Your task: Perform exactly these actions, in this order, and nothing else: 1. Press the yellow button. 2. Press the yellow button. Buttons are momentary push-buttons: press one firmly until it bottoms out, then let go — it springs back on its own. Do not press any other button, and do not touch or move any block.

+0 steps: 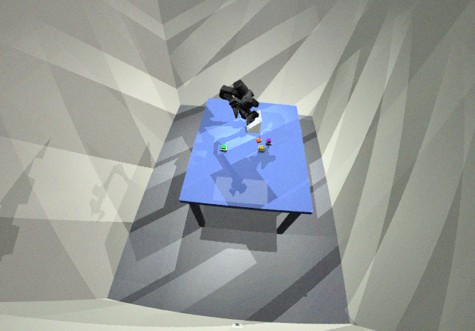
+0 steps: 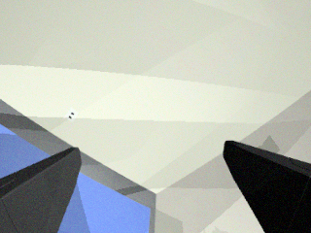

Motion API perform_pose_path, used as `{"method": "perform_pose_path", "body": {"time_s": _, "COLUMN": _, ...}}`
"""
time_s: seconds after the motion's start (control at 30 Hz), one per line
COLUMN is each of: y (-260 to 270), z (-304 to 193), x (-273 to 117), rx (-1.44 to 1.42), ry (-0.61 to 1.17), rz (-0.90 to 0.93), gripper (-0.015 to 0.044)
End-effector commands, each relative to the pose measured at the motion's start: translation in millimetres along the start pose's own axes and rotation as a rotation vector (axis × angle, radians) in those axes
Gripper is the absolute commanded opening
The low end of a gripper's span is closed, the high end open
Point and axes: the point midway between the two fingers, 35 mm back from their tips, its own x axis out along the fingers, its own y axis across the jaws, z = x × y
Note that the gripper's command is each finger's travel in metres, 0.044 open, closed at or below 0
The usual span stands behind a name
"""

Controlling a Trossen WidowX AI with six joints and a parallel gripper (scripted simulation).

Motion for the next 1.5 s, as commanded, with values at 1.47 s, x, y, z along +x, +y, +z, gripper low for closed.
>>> {"method": "perform_pose_path", "body": {"time_s": 1.47, "y": 356, "z": -172, "x": -72, "rx": 0.571, "ry": 1.189, "rz": 0.529, "gripper": 0.0348}}
